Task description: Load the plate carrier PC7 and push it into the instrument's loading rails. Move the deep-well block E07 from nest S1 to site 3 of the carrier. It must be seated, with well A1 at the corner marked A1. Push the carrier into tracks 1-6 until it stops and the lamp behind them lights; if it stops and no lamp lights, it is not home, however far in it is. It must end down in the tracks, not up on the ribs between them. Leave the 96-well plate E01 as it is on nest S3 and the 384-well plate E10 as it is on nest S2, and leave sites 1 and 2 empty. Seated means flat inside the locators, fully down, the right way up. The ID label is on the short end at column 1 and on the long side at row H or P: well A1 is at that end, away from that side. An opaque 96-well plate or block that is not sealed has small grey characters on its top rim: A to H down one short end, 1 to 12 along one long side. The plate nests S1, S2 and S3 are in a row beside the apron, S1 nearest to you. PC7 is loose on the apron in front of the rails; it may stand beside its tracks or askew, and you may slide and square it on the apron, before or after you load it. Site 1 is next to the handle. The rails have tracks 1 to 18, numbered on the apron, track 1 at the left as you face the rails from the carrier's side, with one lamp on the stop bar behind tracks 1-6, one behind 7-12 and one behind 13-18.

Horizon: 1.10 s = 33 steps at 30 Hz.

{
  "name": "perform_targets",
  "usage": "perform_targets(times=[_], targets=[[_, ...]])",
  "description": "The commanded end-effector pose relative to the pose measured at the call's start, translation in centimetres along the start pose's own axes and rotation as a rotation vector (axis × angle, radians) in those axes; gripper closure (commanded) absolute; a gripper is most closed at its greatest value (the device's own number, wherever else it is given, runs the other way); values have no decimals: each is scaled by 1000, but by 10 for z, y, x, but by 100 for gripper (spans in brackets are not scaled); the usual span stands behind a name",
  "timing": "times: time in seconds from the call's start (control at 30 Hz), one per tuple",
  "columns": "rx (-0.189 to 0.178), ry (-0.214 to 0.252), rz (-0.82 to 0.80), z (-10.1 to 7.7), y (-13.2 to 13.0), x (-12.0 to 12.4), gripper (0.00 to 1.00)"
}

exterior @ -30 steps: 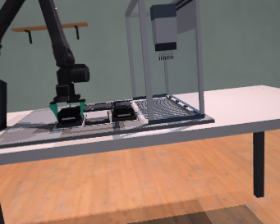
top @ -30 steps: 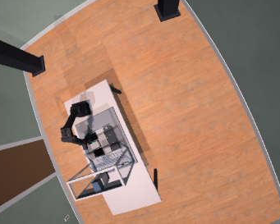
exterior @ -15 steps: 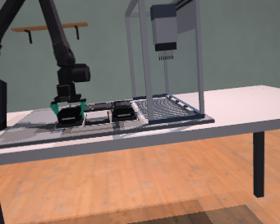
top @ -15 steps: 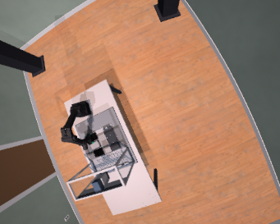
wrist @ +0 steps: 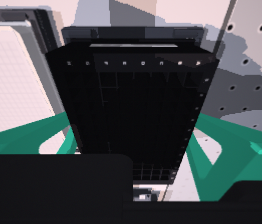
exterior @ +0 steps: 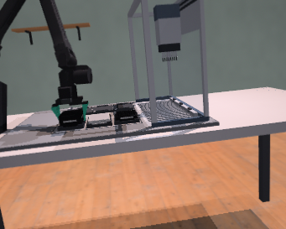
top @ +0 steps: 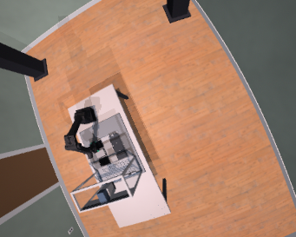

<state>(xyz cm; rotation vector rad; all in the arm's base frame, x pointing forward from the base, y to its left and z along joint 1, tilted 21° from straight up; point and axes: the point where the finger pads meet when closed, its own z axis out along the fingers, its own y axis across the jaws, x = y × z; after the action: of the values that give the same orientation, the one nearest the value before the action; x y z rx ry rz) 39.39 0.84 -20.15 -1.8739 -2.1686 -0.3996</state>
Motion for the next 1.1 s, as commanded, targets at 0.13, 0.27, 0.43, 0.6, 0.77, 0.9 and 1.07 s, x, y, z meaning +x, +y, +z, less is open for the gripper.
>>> perform_targets(times=[0.13, 0.27, 0.43, 0.6, 0.77, 0.9, 1.07], targets=[[-19, -7, -8, 1, 11, 3, 0], [-19, -7, -8, 1, 11, 3, 0], [-16, -6, -7, -1, 5, 6, 0], [-21, -7, -9, -2, 8, 5, 0], [-21, -7, -9, -2, 8, 5, 0], [-21, -7, -9, -2, 8, 5, 0], [-21, -7, -9, -2, 8, 5, 0]])
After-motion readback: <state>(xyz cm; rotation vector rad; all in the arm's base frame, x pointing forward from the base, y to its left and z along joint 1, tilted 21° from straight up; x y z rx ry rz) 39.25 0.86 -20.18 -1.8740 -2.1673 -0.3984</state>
